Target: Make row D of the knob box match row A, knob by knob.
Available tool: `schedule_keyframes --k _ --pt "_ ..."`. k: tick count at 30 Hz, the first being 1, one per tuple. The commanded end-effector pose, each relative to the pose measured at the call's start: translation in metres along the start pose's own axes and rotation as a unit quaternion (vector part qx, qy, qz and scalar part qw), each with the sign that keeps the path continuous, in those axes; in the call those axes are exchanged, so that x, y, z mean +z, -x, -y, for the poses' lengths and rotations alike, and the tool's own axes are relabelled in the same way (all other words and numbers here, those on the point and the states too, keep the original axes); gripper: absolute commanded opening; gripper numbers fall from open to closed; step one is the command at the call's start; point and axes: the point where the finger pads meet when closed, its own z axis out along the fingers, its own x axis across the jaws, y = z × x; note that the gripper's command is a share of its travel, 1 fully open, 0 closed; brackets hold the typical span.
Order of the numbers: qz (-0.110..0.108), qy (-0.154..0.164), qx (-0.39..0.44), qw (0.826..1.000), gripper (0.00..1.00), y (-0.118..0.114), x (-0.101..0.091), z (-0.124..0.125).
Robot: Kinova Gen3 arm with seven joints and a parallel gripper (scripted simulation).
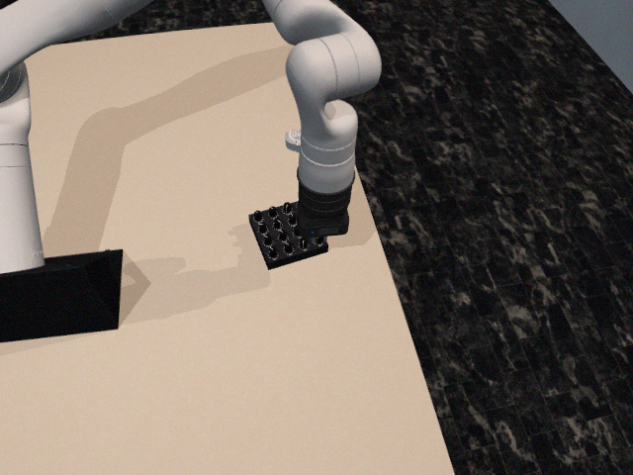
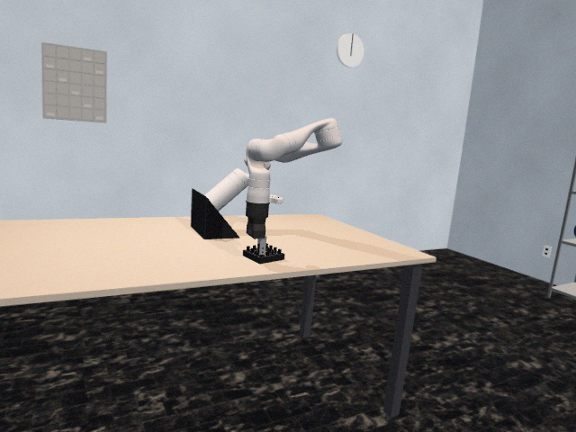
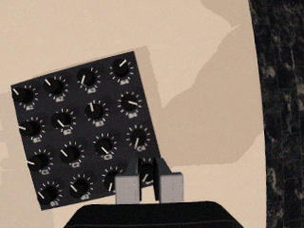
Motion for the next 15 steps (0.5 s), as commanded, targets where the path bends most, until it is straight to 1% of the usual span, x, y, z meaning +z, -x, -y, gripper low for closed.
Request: schedule_keyframes --k 1,15 --pt "-0.001 0.001 0.029 1.000 0.30 -0.0001 0.0013 -0.0004" --pt "0.000 0.001 0.130 0.991 0.30 0.0002 0.0014 -0.0004"
